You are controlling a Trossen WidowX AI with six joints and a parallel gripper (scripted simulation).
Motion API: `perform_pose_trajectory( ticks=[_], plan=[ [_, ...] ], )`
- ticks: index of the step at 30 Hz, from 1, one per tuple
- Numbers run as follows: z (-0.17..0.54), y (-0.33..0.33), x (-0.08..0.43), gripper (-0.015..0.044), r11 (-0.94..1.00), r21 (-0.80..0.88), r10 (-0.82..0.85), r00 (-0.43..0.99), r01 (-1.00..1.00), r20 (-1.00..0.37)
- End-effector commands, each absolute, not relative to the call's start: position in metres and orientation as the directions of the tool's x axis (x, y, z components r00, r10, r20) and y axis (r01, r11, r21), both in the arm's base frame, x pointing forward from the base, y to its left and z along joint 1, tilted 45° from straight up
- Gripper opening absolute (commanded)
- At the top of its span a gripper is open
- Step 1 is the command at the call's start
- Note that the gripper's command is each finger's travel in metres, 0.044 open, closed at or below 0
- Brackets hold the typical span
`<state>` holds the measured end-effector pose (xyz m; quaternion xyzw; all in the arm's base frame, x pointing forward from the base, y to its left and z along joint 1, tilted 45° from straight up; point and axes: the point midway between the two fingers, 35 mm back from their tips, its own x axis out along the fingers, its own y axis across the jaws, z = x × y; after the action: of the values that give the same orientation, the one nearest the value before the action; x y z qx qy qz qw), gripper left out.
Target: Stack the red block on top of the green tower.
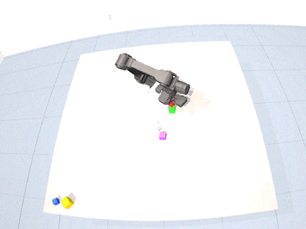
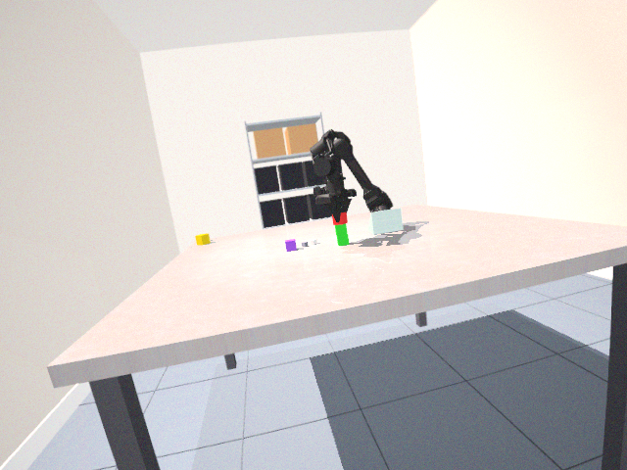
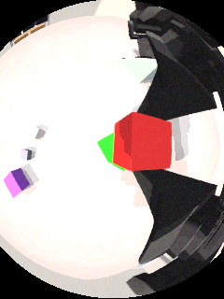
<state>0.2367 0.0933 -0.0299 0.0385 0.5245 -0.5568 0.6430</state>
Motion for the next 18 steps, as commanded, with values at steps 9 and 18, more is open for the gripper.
perform_pose_trajectory(
  ticks=[9, 18],
  plan=[
    [-0.0303, 0.0932, 0.2367, 0.0440, 0.377, -0.534, -0.675, -0.170, 0.757, -0.718],
    [-0.0303, 0.0932, 0.2367, 0.0440, 0.377, -0.534, -0.675, -0.170, 0.757, -0.718]
  ],
)
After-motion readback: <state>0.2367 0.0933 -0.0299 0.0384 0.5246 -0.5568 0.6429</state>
